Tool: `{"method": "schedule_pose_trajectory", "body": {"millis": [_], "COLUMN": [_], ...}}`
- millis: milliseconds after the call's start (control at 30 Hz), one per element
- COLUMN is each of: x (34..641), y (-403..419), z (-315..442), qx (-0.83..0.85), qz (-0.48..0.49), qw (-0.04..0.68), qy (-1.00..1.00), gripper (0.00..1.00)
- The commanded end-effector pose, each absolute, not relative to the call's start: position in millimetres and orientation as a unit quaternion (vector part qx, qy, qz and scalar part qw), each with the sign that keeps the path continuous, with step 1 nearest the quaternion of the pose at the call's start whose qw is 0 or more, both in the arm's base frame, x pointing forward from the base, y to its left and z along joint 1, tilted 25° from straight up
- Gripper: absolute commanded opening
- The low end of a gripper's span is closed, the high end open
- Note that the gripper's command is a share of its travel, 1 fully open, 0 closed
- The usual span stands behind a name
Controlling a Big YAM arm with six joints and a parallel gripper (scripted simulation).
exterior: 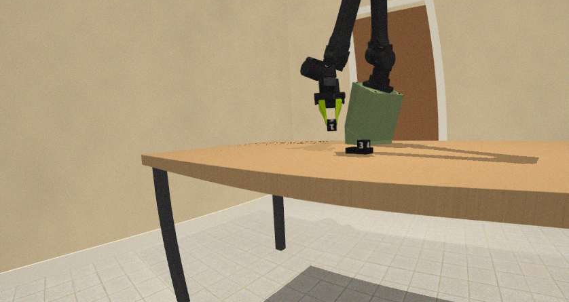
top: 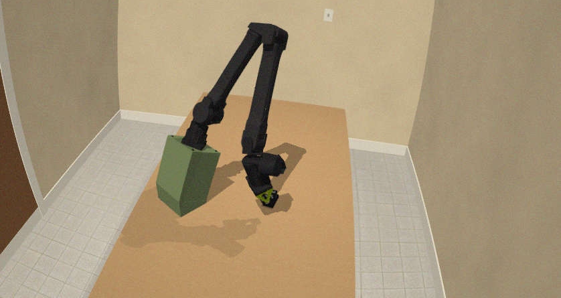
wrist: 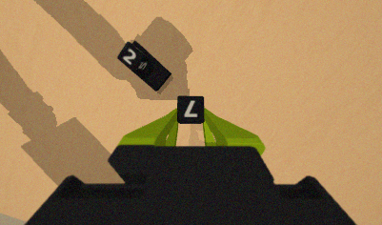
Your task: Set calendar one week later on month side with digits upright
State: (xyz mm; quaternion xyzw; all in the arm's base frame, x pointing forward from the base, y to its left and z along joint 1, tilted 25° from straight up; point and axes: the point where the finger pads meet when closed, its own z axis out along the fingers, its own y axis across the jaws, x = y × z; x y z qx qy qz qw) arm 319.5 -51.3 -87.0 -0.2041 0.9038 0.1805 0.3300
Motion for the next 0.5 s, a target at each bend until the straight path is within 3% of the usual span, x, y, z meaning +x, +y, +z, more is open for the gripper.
{"method": "schedule_pose_trajectory", "body": {"millis": [0,467], "x": [312.3,311.7], "y": [-60.6,-61.4], "z": [-95.3,-93.8], "qx": [-0.174,-0.166], "qz": [0.182,0.191], "qw": [0.361,0.414], "qy": [0.898,0.874], "gripper": [0.25,0.25]}}
